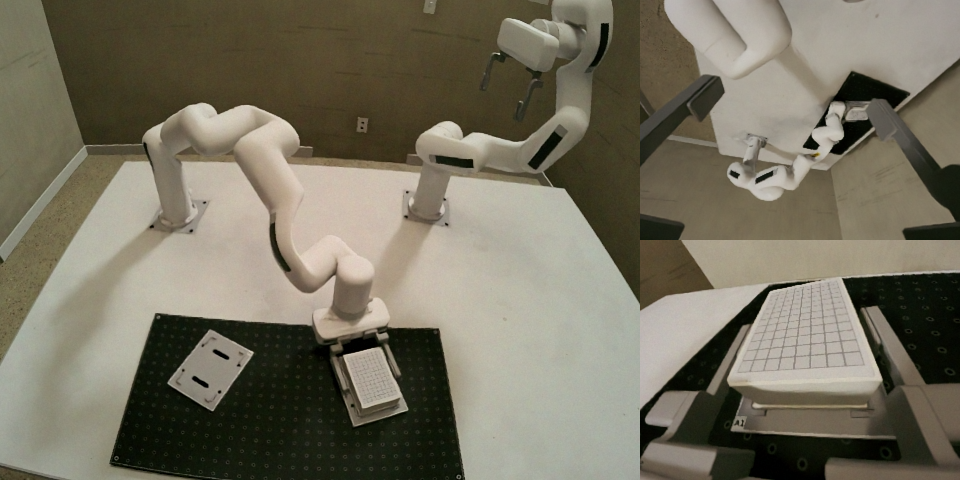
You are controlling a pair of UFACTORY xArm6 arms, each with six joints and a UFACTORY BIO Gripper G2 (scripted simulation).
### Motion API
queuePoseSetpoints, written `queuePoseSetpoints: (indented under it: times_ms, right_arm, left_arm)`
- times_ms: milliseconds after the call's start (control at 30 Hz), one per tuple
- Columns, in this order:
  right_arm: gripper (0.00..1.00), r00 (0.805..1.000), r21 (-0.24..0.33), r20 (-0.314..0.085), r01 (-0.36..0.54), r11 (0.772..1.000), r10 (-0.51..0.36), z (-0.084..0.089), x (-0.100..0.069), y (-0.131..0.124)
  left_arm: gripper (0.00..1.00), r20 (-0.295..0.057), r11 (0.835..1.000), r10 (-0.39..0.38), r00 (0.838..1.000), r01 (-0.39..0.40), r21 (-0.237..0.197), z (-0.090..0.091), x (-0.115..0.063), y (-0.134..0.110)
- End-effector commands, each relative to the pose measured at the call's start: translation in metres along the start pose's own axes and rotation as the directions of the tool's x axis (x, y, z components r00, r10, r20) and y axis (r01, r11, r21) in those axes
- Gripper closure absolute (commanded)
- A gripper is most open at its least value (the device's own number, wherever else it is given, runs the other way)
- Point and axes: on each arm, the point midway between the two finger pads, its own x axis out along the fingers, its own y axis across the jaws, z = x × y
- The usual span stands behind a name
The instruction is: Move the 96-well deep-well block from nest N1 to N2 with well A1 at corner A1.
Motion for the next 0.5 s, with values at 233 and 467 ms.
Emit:
queuePoseSetpoints:
  times_ms: [233,467]
  right_arm:
    - [0.63,1.0,0.003,0.005,0.0,1.0,0.0,-0.0018,0.0012,0.0009]
    - [0.63,1.0,0.003,0.005,0.0,1.0,0.0,-0.0032,0.0012,0.0009]
  left_arm:
    - [0.0,0.0,1.0,-0.001,1.0,0.001,0.0,-0.0003,-0.0003,0.0002]
    - [0.0,0.0,1.0,-0.001,1.0,0.001,0.0,-0.0003,-0.0003,0.0002]
